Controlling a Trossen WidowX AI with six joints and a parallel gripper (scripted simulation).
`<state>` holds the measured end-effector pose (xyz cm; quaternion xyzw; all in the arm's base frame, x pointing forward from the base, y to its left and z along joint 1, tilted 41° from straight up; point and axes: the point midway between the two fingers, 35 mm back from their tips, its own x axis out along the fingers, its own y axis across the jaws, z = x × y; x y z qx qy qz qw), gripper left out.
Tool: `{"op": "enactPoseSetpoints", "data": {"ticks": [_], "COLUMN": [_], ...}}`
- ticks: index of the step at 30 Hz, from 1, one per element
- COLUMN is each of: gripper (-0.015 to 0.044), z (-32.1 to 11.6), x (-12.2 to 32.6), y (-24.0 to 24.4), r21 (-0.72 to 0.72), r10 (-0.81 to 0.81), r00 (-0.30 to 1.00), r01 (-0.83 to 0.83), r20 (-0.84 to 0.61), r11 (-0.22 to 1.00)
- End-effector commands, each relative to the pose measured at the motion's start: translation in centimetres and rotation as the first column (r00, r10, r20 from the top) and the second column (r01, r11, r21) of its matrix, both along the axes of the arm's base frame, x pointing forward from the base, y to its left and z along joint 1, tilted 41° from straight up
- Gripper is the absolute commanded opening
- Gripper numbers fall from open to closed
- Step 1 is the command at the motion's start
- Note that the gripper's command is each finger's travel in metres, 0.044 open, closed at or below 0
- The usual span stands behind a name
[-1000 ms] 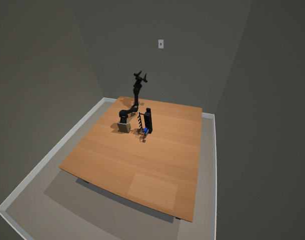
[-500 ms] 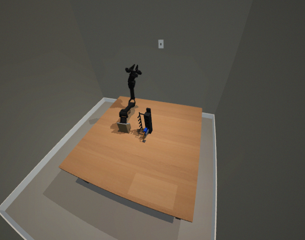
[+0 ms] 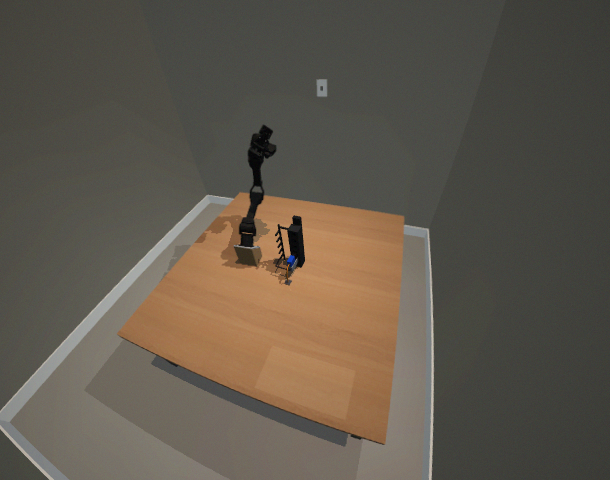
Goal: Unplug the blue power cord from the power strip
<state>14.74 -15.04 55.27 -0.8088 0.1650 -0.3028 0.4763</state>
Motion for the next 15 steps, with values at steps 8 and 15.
{"op": "enactPoseSetpoints", "data": {"ticks": [8, 15], "gripper": [0.0160, 0.0160], "z": [-12.6, -21.2], "x": [10.1, 15.4], "y": [-7.0, -7.5], "r21": [0.762, 0.973], "r10": [0.202, 0.163], "r00": [0.971, 0.975], "r01": [-0.225, -0.176], "r20": [0.126, 0.151], "r11": [0.607, 0.151]}}
